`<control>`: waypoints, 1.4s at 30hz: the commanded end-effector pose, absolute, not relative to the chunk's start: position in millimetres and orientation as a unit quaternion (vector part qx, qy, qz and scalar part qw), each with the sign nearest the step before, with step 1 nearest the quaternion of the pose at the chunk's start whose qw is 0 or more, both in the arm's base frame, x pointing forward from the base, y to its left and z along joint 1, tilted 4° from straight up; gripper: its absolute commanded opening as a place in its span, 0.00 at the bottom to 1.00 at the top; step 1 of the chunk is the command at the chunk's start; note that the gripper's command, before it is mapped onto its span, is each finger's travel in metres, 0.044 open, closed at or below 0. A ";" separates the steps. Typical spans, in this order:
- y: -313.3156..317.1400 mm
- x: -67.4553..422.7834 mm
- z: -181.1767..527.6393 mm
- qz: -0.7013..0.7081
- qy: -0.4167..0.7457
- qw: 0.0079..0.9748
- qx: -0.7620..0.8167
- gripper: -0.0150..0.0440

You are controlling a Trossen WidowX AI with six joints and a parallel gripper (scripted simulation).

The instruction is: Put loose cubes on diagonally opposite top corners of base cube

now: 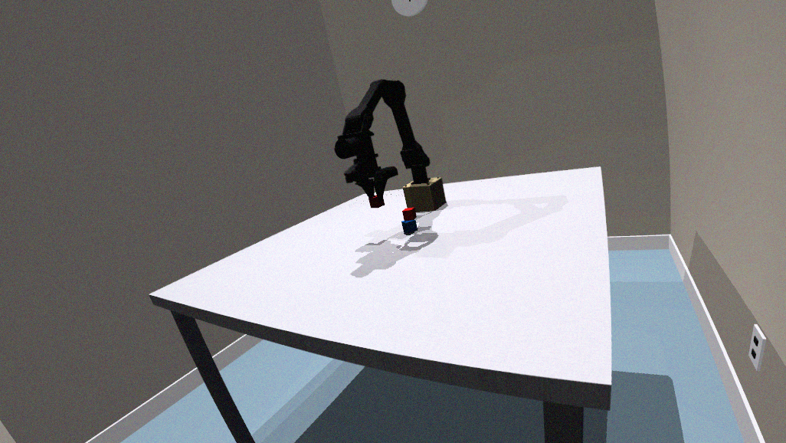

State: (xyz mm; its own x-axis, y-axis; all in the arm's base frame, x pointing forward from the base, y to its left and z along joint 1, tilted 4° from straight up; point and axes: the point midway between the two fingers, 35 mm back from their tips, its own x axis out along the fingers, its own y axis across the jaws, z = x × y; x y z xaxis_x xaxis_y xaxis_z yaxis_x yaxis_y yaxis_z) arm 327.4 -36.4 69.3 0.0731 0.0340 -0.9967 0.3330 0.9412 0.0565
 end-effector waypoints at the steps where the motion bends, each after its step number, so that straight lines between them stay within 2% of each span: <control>1: -24.5 327.7 69.9 -0.082 0.674 0.725 0.112 0.43; 22: 42.9 321.0 70.1 0.040 0.677 0.735 -0.008 0.43; 42: 46.4 321.1 39.7 0.044 0.677 0.735 -0.012 0.43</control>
State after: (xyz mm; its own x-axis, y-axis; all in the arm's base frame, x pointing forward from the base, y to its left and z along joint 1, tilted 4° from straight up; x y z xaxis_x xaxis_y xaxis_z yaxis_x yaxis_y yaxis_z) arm 320.4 46.7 40.5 0.0749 0.0511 -0.9959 -0.0780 0.9959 0.0452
